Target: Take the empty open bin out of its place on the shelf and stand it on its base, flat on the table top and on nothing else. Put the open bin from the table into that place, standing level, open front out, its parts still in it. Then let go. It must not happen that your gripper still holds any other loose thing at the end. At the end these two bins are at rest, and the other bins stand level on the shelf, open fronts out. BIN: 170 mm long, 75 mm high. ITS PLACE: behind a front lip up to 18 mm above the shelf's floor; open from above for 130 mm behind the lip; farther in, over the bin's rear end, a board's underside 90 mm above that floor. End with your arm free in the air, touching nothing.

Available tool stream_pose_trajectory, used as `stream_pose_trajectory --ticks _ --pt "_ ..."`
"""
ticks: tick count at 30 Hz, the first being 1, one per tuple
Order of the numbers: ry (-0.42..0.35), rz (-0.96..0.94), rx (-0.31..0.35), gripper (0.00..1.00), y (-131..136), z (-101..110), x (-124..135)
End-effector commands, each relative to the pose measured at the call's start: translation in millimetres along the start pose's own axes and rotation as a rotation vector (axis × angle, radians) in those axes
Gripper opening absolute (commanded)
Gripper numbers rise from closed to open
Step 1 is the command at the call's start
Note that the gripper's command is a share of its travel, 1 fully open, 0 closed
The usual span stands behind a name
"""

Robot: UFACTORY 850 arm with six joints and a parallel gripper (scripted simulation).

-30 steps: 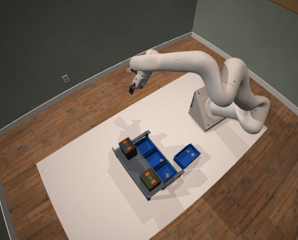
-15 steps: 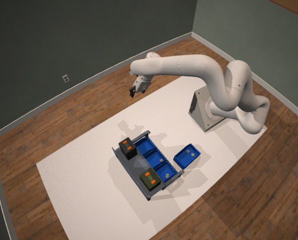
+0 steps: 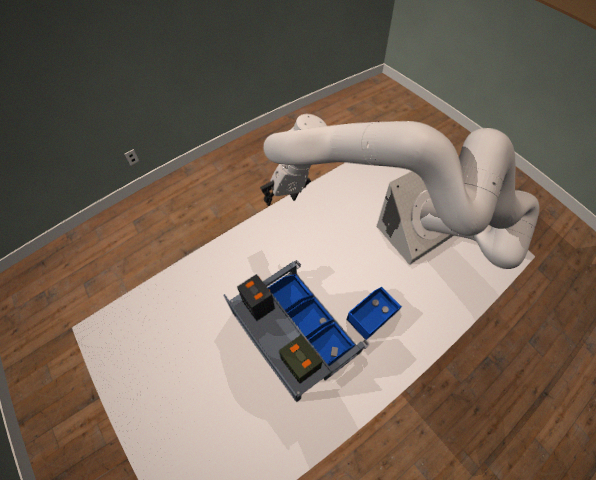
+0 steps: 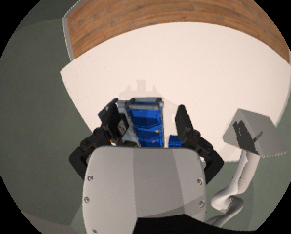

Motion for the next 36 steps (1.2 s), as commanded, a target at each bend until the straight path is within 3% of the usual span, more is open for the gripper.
stream_pose_trajectory --ticks 1,21,36 --pt "-0.014 -0.12 0.025 1.0 -6 4 26" --pt "-0.043 -0.462 0.097 1.0 -10 9 102" --pt "-0.04 -0.802 0.183 1.0 -3 13 176"
Point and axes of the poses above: the point where the finger pads meet when closed, its own z axis back along the fingers, its own y axis across the jaws, x = y × z, the point moved 9 cm from there along z, back along the fingers, and after that the axes turned 7 degrees about z, right-handed, at the moved point
